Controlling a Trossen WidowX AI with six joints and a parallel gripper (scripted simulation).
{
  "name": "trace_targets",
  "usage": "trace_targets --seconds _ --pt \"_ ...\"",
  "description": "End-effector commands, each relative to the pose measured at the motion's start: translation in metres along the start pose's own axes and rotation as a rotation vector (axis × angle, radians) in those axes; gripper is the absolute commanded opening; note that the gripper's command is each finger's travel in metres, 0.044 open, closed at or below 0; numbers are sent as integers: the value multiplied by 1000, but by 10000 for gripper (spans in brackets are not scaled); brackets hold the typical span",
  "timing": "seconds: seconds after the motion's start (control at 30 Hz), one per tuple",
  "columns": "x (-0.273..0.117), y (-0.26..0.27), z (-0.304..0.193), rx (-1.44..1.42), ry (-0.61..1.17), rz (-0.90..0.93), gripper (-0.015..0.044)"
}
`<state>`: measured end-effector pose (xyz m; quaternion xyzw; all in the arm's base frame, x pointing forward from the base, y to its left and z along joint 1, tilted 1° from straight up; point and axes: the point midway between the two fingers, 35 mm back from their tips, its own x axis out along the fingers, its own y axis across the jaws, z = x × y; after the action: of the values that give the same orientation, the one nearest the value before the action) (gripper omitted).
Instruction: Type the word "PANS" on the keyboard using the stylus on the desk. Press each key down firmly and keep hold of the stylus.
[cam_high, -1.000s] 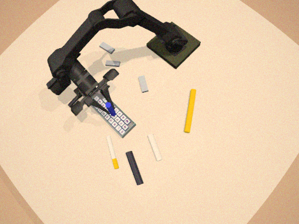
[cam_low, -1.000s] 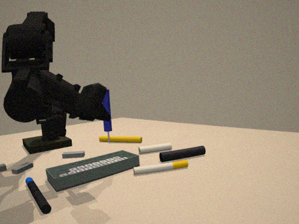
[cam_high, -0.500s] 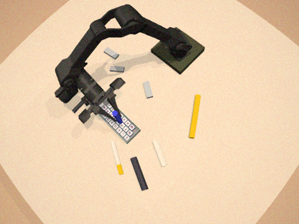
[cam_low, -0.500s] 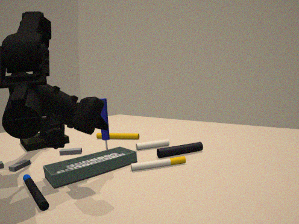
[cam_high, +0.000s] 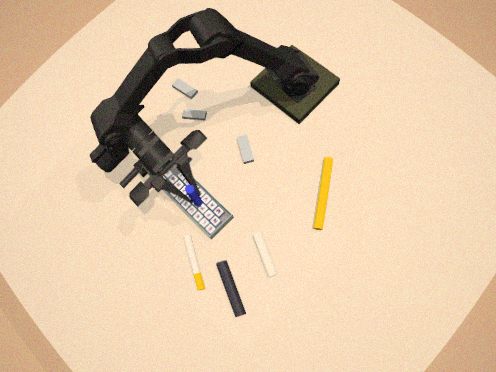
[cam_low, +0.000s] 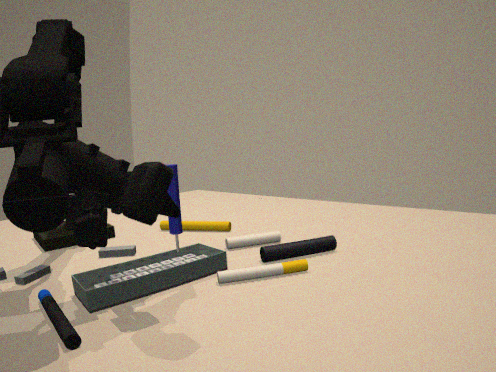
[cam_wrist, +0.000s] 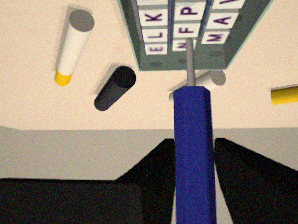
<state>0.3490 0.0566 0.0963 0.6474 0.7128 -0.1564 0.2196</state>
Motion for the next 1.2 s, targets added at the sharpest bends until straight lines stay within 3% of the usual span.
trace_targets --seconds 0.0,1.17 --pt "1 1 2 6 4 1 81" --pt "6 0 9 6 4 1 81"
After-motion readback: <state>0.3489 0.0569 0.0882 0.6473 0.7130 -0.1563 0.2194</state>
